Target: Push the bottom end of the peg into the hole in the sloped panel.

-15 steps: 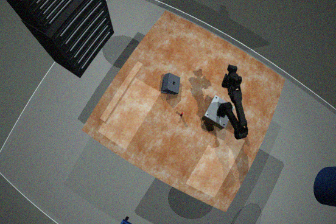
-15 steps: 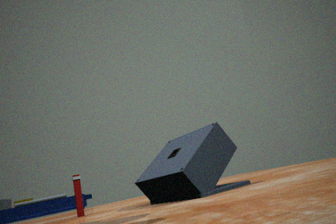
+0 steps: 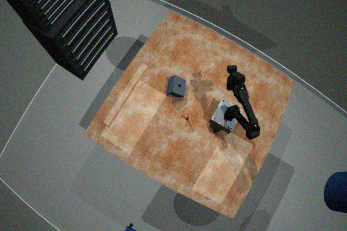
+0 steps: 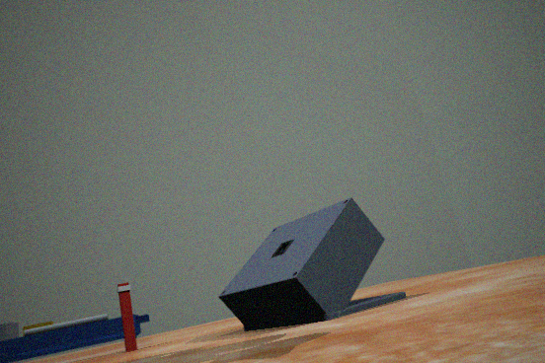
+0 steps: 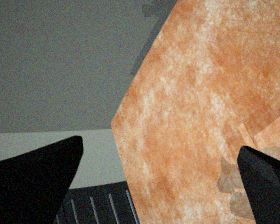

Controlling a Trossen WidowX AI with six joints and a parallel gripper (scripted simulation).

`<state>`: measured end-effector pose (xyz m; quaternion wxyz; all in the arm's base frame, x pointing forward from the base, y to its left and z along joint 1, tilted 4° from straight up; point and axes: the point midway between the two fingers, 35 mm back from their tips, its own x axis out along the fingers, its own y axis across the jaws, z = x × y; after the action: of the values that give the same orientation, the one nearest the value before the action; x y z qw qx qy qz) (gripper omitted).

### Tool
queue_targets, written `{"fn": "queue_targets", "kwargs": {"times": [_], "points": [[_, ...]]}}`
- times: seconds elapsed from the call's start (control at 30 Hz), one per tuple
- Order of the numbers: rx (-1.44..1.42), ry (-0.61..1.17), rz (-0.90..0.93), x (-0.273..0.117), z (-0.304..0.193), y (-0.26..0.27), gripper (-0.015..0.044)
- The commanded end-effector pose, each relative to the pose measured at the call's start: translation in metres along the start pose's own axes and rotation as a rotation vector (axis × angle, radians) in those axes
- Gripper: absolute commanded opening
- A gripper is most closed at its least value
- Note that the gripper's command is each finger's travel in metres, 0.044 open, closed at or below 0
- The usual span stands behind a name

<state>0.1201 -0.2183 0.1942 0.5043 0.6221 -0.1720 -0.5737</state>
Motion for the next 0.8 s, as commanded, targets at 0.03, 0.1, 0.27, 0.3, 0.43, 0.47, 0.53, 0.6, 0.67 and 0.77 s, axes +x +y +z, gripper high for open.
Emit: {"fn": "queue_targets", "kwargs": {"times": [0.03,0.1,0.27,0.3,0.43,0.47,0.53,0.6,0.67,0.77], "points": [[-0.100,0.065,-0.036,0.004,-0.018,-0.001,0.0440],[-0.143,0.091,-0.049,0.006,-0.026,-0.002,0.0440],[-0.251,0.157,-0.079,0.008,-0.046,-0.004,0.0440],[-0.273,0.171,-0.084,0.008,-0.050,-0.004,0.0440],[-0.361,0.224,-0.104,0.009,-0.066,-0.007,0.0440],[-0.383,0.237,-0.109,0.010,-0.070,-0.008,0.0440],[-0.428,0.264,-0.119,0.010,-0.079,-0.009,0.0440],[-0.474,0.292,-0.128,0.010,-0.087,-0.011,0.0440],[-0.519,0.319,-0.137,0.009,-0.095,-0.013,0.0440],[-0.588,0.360,-0.149,0.008,-0.107,-0.017,0.0440]]}}
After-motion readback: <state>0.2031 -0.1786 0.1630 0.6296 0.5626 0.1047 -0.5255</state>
